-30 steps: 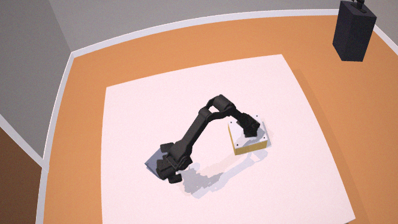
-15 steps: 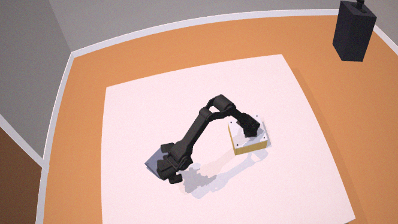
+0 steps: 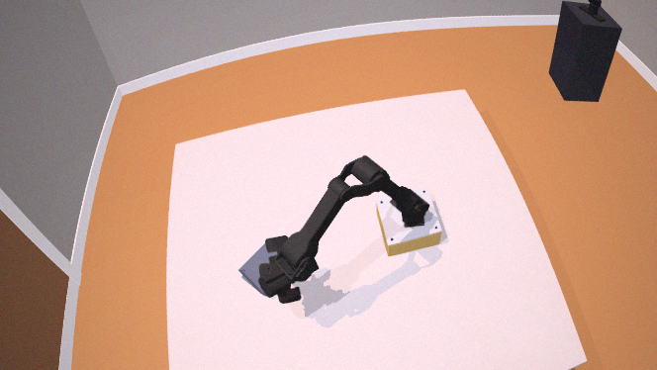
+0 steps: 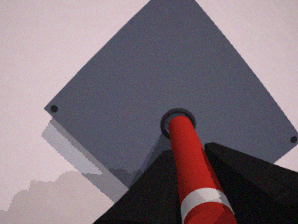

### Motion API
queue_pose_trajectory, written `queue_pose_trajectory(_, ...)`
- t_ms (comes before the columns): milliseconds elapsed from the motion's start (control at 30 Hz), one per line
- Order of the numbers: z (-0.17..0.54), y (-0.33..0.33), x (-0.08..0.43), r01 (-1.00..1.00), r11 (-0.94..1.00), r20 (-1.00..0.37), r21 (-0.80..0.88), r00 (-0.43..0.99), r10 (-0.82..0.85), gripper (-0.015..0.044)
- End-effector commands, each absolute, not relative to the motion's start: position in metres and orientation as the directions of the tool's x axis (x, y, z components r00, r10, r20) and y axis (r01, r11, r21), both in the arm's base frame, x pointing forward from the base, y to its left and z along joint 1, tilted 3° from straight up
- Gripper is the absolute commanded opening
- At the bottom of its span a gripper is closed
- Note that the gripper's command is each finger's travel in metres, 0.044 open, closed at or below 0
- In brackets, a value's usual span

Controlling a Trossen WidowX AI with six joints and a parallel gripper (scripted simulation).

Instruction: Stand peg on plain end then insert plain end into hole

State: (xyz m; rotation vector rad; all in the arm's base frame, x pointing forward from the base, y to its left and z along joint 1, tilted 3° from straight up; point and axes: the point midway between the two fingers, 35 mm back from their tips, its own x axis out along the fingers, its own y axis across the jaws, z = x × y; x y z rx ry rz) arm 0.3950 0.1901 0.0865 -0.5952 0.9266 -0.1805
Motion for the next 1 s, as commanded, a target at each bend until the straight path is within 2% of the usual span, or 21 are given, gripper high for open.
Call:
queue_pose_trajectory(0, 0.0834, 0.188, 0.3956, -0.108, 0.823, -0.699, -0.558, 0.596, -0.396, 0.0)
queue_pose_trajectory(967, 0.0795, 0.1874, 0.3985, -0.108, 0.823, -0.699, -0.558, 0.596, -0.396, 0.0)
